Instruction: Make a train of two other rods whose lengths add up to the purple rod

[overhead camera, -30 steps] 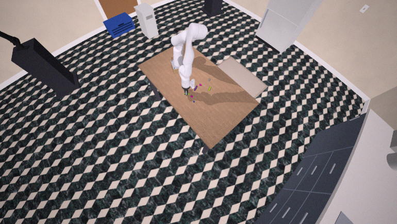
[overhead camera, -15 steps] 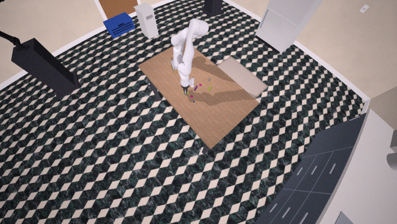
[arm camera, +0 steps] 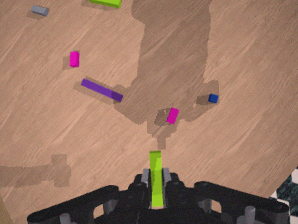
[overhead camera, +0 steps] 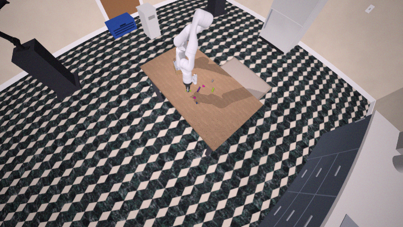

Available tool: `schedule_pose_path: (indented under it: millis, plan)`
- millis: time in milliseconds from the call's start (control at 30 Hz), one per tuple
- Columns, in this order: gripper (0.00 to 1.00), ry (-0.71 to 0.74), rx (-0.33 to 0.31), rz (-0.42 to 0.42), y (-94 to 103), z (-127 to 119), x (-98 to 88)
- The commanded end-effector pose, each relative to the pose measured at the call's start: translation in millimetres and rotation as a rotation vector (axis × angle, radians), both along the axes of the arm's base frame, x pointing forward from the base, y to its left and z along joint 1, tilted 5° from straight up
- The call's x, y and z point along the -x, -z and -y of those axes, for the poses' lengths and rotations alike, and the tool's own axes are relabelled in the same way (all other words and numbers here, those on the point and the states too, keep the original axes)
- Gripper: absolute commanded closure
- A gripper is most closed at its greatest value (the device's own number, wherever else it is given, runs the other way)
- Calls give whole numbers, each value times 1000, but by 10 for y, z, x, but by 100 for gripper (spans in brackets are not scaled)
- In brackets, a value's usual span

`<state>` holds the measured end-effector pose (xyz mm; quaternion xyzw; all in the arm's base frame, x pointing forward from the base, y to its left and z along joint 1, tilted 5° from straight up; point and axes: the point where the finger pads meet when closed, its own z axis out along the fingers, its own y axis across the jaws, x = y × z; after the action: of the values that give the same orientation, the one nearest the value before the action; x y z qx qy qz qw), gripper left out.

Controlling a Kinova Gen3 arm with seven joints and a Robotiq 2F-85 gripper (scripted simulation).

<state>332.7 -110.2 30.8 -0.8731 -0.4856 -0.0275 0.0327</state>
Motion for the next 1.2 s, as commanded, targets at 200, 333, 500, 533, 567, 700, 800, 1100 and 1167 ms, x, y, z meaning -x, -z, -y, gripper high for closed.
schedule_pose_path:
  millis: [200,333,500,533,567,700,800,1100,1167]
  plan:
    - [95,-6,-4,6,-205,-39,-48]
    - [95,-5,-4,5,-204,-41,-42]
    - [95,-5,-4,5,-204,-41,-42]
    - [95,-5,-4,5,-204,-41,-42]
    - [95,-5,-4,5,-205,-41,-42]
    - [95,-30,-3,9,-206,-35,-80]
    - [95,-93,-4,13,-204,-30,-145]
    - [95,-401,-3,37,-198,-8,-472]
    - [95,-508,-2,45,-198,-2,-586]
